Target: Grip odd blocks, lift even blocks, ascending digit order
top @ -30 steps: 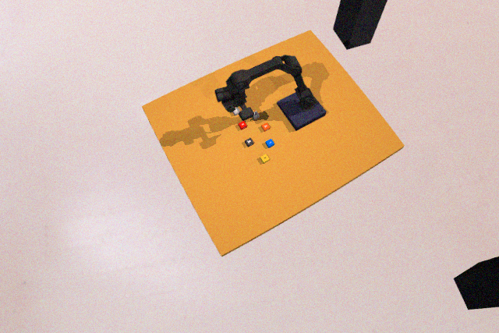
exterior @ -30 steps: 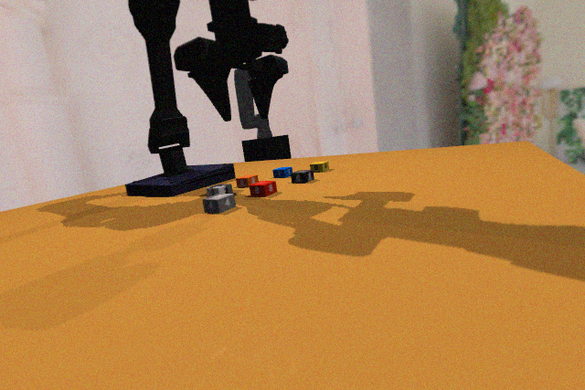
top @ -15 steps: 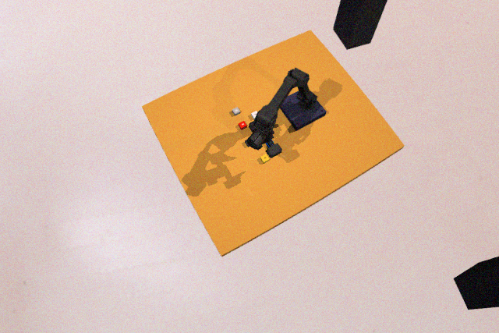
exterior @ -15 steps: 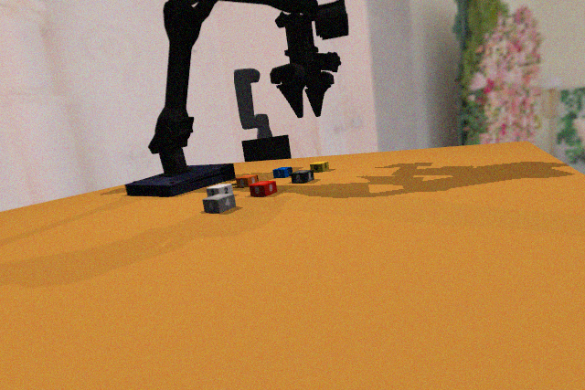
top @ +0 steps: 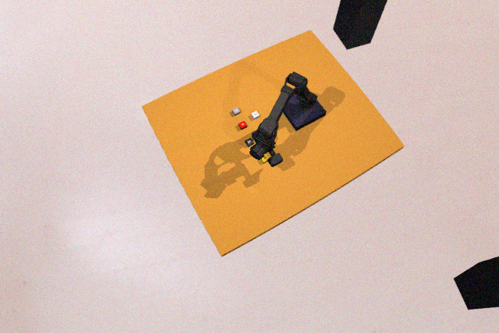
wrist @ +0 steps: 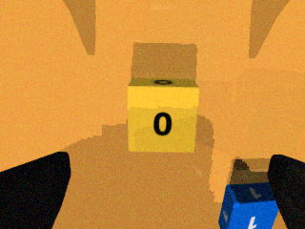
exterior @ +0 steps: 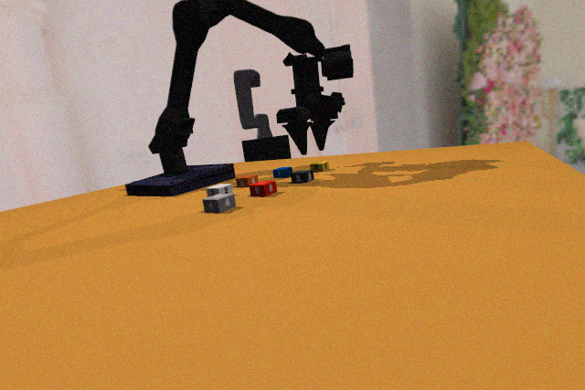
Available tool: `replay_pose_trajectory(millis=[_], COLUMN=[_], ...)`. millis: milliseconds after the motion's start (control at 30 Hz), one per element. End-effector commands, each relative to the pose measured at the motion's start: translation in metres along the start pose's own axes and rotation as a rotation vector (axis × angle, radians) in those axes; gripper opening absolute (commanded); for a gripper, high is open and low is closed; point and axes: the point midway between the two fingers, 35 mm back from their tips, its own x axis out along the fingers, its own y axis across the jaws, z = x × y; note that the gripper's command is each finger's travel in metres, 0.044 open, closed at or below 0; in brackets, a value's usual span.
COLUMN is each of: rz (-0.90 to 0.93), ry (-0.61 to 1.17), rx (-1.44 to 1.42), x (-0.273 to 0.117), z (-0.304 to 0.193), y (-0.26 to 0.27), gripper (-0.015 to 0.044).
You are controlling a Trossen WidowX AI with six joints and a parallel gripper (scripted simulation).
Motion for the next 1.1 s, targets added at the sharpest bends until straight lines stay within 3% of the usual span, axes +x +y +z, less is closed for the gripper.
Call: replay_pose_trajectory(millis=[0, 767, 1067], rz=[0.006, 0.005, 0.005], ry=[-0.022, -0.022, -0.022], rx=[0.004, 0.004, 0.004], x=[0.003, 0.038, 0.038], z=[0.003, 0.003, 0.003], y=[0.0, 0.0, 0.0], gripper=[0.04, 0.04, 0.0164])
